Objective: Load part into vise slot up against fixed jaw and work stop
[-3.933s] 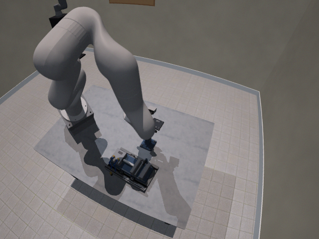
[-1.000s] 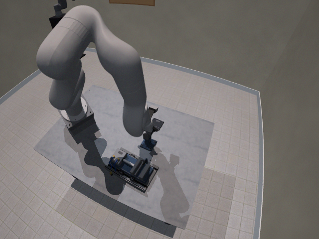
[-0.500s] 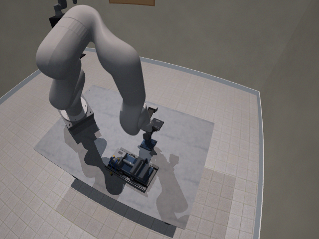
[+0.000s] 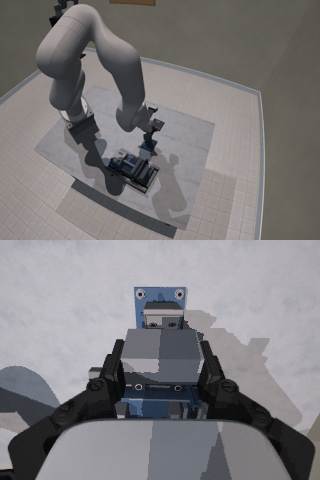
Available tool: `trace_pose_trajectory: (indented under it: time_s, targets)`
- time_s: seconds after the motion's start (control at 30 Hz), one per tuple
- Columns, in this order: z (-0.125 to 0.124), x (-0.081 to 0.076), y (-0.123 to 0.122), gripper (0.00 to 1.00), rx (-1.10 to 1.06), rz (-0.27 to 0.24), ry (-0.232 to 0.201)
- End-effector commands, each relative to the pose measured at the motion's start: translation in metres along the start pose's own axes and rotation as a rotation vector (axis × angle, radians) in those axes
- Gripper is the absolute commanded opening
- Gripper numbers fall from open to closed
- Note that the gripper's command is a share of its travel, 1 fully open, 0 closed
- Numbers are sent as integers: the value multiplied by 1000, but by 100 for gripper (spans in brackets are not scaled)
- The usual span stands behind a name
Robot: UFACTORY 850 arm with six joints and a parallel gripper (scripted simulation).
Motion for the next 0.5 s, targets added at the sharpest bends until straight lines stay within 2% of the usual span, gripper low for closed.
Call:
trace_pose_trajectory:
  time_s: [0.0, 0.3, 0.47]
  targets:
    - [-2, 1, 18, 0, -8, -172, -26]
    - [-3, 2, 21, 0, -8, -195, -31]
    - [-4, 2, 24, 0, -8, -227, -39]
Point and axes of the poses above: the point where the finger pads meet when closed, its own x axis out along the fingers, its own z axis across the jaws, y = z × x, the point moved 10 cm from there along -x, back along the fingers, and after that the axes turned 14 degrees about x, right-handed, at the moved point
